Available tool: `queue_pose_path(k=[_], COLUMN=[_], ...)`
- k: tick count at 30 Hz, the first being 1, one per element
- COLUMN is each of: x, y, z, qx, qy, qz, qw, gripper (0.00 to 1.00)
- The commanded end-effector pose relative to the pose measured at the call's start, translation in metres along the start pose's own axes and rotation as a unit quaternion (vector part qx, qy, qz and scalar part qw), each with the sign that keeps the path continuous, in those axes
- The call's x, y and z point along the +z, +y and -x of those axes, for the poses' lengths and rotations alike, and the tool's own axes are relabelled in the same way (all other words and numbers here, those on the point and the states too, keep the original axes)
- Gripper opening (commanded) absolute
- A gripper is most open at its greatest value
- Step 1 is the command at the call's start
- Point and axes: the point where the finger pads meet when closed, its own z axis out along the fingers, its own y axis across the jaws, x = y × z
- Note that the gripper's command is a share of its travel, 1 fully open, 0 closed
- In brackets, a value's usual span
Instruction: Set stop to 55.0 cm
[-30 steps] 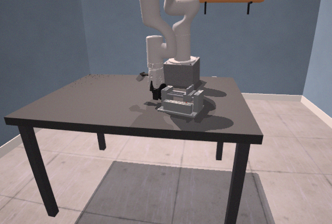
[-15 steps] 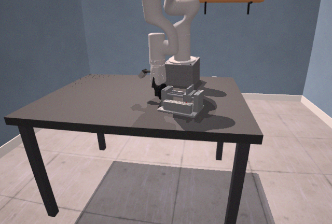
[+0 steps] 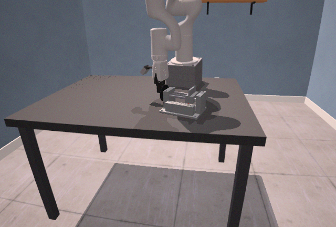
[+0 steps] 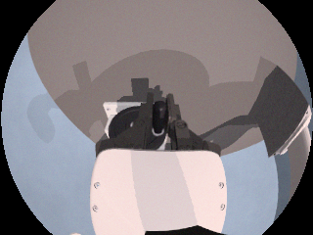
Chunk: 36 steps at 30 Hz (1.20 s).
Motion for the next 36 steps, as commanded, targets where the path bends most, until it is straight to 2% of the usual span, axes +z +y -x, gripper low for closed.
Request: queue_pose_path(k=[1,9,16,29,36], x=[-0.012,-0.023,-0.024,-0.013,0.000], y=[-0.006,-0.022,-0.034,-0.055,-0.062], z=[0.000,0.000,0.000,0.000,0.000], qx=[0.000,0.000,0.000,0.000,0.000], qy=[0.000,0.000,0.000,0.000,0.000], qz=[-0.001,-0.001,-0.001,-0.001,-0.001], qw=[1.000,1.000,1.000,1.000,1.000], gripper=[0.06,0.06,0.06,0.06,0.06])
